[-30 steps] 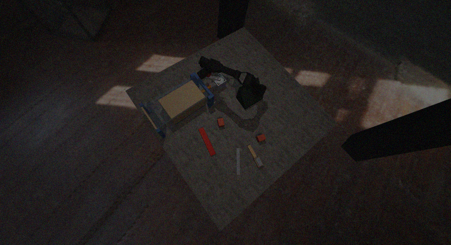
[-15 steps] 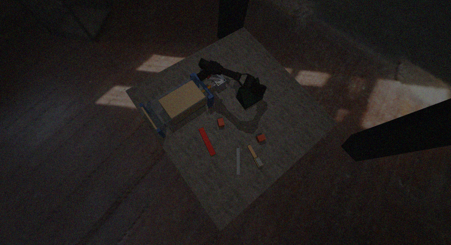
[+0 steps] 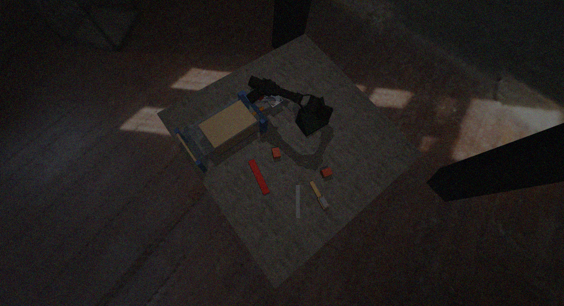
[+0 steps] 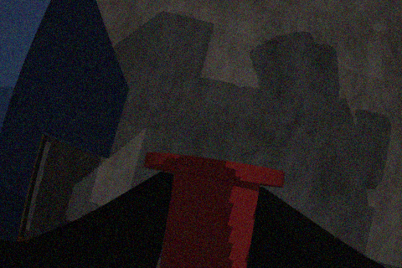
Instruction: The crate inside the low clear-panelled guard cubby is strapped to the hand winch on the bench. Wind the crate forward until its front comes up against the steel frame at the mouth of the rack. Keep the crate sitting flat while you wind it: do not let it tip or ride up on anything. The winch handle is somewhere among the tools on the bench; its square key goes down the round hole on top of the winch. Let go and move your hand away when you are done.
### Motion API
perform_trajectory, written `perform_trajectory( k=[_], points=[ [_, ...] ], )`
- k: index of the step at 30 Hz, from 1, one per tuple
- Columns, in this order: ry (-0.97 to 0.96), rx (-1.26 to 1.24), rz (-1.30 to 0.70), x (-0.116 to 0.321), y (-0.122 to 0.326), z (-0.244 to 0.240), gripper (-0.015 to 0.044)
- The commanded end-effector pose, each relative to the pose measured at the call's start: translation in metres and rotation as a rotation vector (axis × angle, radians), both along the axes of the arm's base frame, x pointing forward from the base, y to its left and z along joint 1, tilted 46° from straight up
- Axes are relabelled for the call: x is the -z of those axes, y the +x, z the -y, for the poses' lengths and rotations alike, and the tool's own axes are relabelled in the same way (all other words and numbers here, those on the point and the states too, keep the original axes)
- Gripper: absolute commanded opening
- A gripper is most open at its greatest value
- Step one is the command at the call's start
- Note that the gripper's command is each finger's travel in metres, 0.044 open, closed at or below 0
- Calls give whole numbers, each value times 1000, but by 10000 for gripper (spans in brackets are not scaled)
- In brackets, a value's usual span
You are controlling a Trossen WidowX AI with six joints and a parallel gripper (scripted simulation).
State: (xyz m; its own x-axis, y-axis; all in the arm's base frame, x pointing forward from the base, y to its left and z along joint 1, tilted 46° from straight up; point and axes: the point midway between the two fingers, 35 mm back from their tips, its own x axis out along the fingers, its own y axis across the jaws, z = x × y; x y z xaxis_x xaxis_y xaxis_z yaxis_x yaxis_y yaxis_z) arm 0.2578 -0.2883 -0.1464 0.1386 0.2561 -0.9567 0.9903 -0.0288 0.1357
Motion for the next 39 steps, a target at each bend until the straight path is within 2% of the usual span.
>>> perform_trajectory(
  k=[1, 39],
  points=[
    [64, -16, 14, -7, 10, -27, 0],
    [67, -16, 13, -40, 12, -63, 0]
  ],
)
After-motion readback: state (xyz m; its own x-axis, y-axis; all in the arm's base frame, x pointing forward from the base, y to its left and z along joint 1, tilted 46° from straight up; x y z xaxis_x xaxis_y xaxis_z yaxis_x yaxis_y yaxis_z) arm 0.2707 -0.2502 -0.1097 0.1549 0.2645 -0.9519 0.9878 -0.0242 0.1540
